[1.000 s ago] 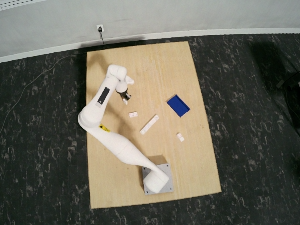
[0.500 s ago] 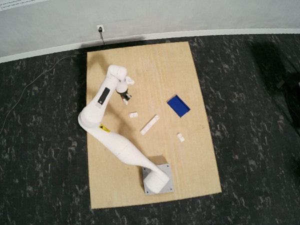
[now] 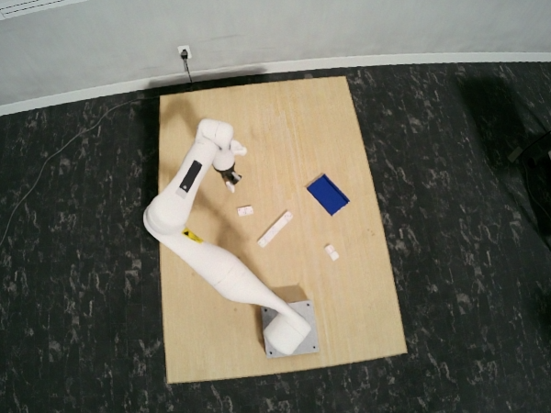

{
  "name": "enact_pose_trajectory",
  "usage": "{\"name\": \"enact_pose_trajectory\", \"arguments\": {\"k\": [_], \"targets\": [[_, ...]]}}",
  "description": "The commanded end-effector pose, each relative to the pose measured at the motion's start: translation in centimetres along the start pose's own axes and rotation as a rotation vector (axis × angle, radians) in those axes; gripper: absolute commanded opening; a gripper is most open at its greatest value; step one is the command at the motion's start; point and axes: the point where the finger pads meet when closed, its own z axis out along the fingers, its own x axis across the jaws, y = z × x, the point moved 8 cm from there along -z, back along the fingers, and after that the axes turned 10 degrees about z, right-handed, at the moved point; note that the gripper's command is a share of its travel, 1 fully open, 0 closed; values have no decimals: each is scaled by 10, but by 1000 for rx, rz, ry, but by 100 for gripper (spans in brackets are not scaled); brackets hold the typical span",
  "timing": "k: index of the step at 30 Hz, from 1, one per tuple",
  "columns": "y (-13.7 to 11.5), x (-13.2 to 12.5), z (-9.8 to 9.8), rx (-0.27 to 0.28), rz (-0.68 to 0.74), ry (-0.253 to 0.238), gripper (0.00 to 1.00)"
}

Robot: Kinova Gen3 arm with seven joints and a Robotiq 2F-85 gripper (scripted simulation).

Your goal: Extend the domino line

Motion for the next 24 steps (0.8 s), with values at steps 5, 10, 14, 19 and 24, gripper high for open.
{"name": "enact_pose_trajectory", "arguments": {"k": [5, 10, 14, 19, 24], "targets": [[0, 0, -1, 0, 0, -2, 49], [0, 0, 0, 0, 0, -2, 49], [0, 0, 2, 0, 0, -1, 49], [0, -1, 5, 0, 0, -1, 49], [0, -1, 9, 0, 0, -1, 49]]}}
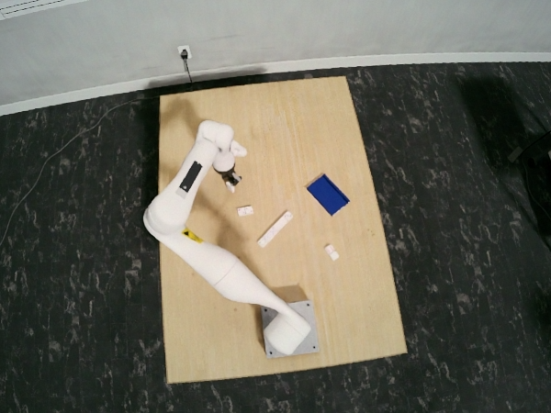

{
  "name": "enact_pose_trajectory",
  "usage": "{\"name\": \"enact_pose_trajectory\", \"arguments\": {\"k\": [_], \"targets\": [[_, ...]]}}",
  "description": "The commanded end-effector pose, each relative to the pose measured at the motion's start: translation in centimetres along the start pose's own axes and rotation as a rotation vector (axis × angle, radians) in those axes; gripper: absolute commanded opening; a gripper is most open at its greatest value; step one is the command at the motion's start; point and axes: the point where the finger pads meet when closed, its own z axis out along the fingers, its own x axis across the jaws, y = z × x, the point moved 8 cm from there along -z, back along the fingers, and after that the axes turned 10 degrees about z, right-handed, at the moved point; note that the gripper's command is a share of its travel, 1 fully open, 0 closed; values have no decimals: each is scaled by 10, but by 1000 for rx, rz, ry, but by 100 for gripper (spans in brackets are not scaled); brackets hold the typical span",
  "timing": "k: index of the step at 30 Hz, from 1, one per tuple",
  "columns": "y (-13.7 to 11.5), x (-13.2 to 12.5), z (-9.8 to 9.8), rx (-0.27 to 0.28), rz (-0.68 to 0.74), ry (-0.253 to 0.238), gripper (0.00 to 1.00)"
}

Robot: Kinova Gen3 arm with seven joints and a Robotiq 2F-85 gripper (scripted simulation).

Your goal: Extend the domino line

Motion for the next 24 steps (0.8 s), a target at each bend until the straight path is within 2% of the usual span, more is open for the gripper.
{"name": "enact_pose_trajectory", "arguments": {"k": [1, 24], "targets": [[0, 0, -1, 1, 0, -2, 49], [0, -1, 18, 1, 0, -2, 49]]}}
